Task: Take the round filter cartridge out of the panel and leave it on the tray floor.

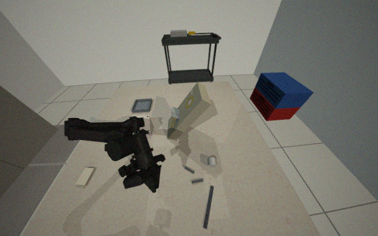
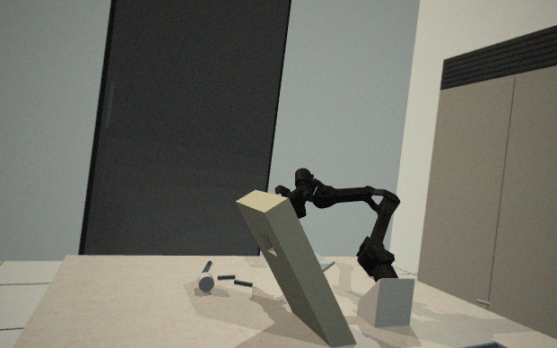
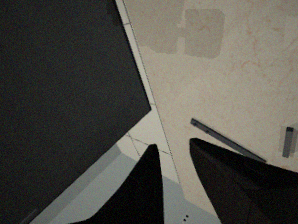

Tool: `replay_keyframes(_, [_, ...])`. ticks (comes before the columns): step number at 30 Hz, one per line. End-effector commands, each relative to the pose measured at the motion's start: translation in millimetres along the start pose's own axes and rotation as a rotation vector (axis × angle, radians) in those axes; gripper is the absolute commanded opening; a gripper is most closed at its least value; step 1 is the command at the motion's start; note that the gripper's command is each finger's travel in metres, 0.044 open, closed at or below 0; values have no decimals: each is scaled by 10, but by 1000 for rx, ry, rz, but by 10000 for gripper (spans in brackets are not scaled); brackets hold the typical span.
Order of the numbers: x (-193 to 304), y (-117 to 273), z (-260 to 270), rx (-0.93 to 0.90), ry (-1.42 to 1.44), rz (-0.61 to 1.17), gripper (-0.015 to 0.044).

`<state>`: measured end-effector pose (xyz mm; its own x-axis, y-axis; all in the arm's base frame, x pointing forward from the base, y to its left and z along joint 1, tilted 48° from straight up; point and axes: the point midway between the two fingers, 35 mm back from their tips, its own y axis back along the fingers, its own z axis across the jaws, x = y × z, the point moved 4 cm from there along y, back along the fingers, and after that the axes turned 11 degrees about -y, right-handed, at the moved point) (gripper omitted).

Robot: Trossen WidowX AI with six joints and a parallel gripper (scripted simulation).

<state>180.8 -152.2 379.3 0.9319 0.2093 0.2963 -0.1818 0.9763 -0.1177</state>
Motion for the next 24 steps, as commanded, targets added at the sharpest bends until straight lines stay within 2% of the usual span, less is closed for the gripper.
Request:
replay_keyframes(1, [379,184,-350,99,326,143,91])
replay_keyframes(7, [886,757,-951,156,926,439,91])
replay_keyframes(13, [1113,1495,-1507,59,1517,743,91])
replay_keyframes(19, [1066,2276,-1937,-209,2074,1016,91])
replay_keyframes(24, [789,2910,-2264,-605,2553,1172,91])
